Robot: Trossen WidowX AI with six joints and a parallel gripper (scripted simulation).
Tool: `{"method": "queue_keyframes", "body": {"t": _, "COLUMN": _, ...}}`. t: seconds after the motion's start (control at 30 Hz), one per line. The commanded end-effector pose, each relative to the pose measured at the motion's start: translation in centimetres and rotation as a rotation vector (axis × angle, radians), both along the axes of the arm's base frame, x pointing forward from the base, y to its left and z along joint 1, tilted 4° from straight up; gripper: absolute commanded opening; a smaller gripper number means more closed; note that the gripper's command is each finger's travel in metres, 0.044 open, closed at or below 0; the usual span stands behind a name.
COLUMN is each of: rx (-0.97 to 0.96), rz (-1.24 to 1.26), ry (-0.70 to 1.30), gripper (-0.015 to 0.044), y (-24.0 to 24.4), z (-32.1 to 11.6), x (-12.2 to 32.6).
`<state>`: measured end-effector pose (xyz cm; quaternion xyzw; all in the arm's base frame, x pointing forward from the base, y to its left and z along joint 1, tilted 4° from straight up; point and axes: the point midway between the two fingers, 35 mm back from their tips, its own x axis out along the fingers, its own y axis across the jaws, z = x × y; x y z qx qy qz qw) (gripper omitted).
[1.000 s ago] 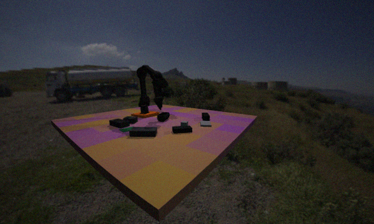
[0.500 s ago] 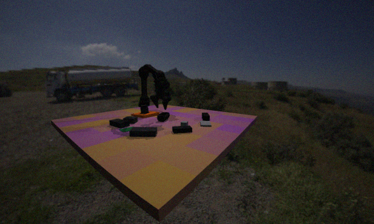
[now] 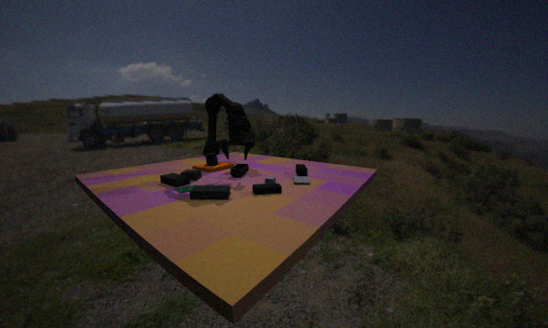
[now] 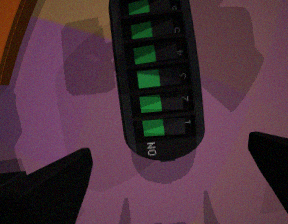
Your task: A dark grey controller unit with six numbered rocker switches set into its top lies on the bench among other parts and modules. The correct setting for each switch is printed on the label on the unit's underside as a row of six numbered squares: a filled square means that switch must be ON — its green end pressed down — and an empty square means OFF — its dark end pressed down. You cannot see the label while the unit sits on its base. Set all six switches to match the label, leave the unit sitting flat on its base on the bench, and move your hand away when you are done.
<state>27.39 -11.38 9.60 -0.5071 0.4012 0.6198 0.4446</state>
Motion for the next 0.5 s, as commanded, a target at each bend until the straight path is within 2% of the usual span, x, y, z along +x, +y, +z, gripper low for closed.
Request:
{"method": "queue_keyframes", "body": {"t": 0.0, "rx": -0.002, "rz": 0.023, "ry": 0.000, "gripper": 0.0440, "y": -0.2, "z": 0.0, "x": 0.1}}
{"method": "queue_keyframes", "body": {"t": 0.47, "rx": -0.002, "rz": 0.023, "ry": -0.001, "gripper": 0.0440, "y": -0.3, "z": -2.2, "x": 0.1}}
